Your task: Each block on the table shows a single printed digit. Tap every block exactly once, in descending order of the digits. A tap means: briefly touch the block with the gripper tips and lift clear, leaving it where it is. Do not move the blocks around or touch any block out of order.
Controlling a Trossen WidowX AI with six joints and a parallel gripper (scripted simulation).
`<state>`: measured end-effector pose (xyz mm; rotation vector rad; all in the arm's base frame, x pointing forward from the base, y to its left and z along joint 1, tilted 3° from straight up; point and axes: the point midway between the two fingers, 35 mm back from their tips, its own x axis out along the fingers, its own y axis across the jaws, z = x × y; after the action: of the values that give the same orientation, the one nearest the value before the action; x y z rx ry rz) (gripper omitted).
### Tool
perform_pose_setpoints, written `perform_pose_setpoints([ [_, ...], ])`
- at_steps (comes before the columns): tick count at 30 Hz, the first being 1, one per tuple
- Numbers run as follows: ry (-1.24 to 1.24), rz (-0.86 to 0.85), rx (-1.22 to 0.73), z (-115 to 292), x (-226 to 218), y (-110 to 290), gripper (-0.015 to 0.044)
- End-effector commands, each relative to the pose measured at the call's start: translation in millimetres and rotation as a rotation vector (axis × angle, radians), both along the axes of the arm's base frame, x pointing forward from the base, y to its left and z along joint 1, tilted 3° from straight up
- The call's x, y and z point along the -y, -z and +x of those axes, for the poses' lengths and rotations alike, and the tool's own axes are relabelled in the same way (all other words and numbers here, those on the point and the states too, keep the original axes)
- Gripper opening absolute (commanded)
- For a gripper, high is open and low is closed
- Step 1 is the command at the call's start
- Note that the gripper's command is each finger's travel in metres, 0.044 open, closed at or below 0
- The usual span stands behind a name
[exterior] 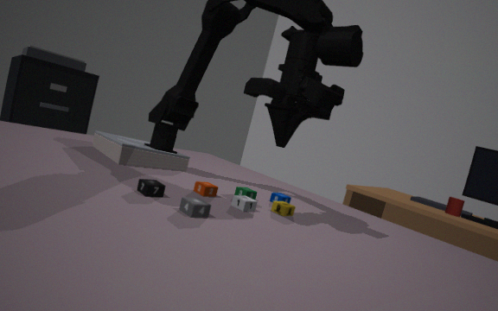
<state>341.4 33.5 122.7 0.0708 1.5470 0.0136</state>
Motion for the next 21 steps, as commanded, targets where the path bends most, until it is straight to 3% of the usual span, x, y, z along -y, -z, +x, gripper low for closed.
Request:
perform_pose_setpoints([
  [1, 0.013, -0.010, 0.005, -12, 50, 1, 0.0020],
  [12, -0.045, -0.020, -0.022, -87, 172, 8, 0.0020],
  [21, -0.052, -0.019, -0.025, -99, 184, 12, 0.0020],
])
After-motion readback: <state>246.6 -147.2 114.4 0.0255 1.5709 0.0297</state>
